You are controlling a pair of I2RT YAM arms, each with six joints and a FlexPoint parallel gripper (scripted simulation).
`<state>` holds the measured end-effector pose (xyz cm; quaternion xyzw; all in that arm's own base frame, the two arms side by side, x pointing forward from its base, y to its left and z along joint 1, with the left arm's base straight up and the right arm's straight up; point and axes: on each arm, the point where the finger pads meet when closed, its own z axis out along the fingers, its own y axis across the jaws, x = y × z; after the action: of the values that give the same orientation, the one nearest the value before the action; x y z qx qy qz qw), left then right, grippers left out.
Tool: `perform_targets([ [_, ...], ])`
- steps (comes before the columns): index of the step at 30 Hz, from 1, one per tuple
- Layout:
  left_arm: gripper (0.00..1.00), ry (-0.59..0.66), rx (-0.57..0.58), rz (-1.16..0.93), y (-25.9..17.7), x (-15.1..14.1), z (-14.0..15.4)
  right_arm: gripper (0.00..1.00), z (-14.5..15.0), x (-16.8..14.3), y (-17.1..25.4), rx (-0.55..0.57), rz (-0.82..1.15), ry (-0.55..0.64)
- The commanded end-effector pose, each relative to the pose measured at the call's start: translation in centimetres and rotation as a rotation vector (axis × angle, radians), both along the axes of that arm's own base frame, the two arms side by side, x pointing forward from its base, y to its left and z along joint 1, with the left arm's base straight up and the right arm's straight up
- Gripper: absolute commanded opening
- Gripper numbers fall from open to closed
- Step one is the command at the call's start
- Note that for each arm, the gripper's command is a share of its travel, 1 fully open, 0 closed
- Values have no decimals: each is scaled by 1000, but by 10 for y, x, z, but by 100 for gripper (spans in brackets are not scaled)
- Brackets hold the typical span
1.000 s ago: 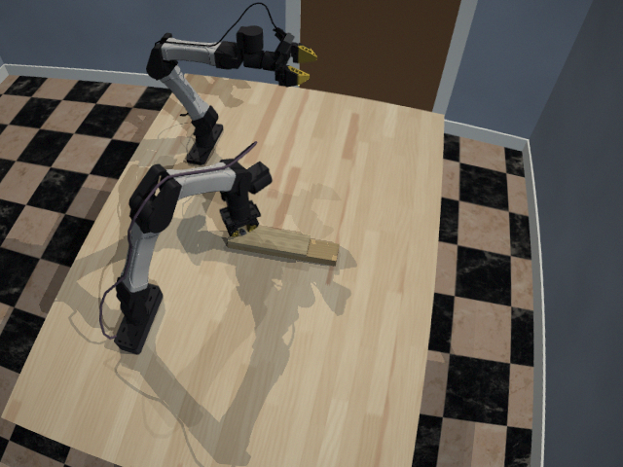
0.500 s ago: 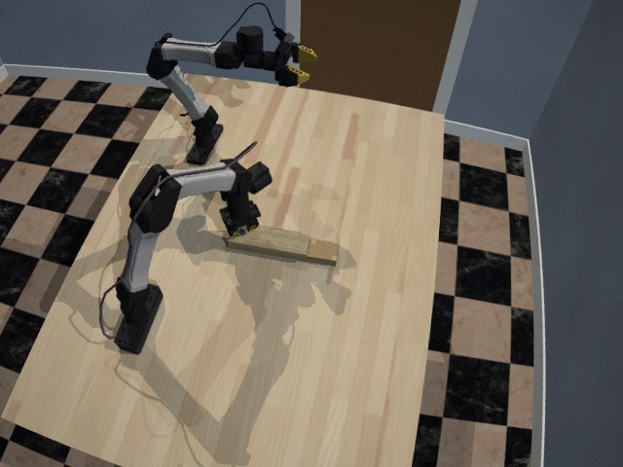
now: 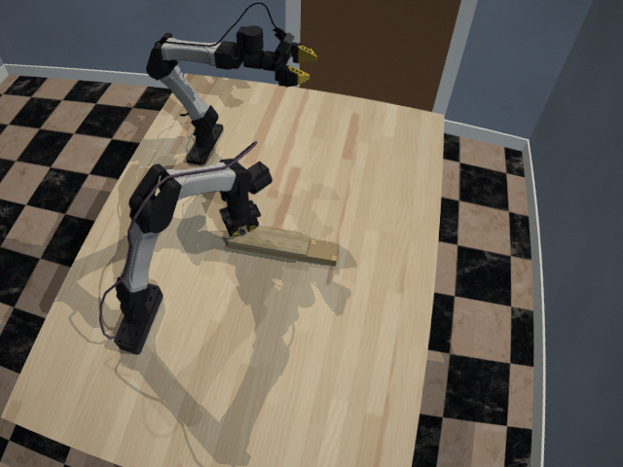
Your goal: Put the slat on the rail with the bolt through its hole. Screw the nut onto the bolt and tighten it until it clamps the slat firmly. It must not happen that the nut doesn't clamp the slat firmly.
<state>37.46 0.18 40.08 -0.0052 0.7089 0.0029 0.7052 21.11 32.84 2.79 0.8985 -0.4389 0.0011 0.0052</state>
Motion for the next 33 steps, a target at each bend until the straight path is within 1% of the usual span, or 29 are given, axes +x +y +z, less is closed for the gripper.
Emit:
perform_targets([
  [1,100,-20,2,-2,-1,-2,8,36,-2,2,3,20,1,-1],
  [33,100,-20,2,-2,-1,-2,8,36,-9,2,4,20,1,-1],
])
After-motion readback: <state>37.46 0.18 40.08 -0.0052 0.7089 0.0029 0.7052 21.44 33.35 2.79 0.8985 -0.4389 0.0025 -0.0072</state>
